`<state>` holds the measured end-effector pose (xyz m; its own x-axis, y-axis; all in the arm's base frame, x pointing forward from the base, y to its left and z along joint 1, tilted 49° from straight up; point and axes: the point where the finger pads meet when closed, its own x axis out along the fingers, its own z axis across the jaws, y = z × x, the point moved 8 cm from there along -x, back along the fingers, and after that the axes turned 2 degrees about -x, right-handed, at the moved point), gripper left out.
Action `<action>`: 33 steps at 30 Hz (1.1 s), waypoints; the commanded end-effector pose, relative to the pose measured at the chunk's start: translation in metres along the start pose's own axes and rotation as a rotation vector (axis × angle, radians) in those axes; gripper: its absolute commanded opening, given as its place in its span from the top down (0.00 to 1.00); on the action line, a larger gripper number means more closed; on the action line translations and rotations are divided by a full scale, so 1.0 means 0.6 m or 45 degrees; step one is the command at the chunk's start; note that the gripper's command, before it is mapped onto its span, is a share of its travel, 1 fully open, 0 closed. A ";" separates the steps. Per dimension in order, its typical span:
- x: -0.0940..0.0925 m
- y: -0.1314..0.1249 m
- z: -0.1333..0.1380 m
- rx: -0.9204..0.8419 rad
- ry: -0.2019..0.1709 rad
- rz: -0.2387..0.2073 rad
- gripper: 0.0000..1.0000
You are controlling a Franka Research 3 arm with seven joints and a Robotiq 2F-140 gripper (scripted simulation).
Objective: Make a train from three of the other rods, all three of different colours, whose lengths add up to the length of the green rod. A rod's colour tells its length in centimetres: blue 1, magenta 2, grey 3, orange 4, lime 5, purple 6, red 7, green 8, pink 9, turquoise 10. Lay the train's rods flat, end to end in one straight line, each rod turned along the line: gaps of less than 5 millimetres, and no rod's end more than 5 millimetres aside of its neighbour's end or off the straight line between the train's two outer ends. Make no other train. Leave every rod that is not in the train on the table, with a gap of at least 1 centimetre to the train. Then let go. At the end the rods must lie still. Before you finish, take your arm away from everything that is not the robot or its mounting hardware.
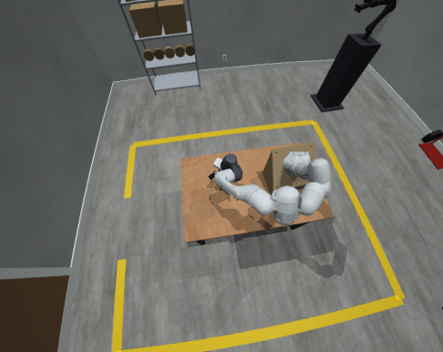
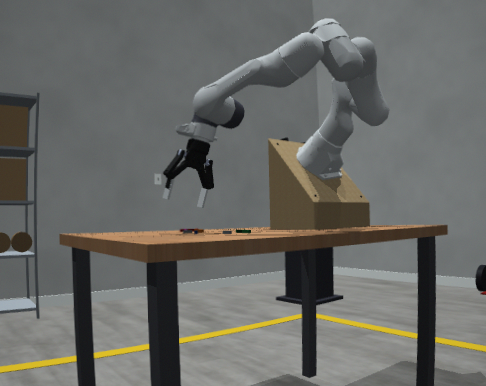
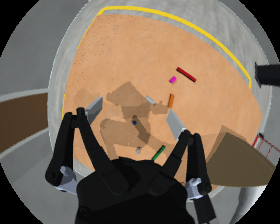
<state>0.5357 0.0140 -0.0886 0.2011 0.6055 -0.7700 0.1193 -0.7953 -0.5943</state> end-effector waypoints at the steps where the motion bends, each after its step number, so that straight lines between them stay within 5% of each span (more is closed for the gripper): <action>1: 0.004 -0.003 0.013 -0.176 -0.005 -0.033 0.00; 33: 0.012 -0.002 0.166 -0.738 -0.128 -0.293 0.00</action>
<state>0.4509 0.0178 -0.1151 0.0355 0.7204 -0.6927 0.5417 -0.5963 -0.5924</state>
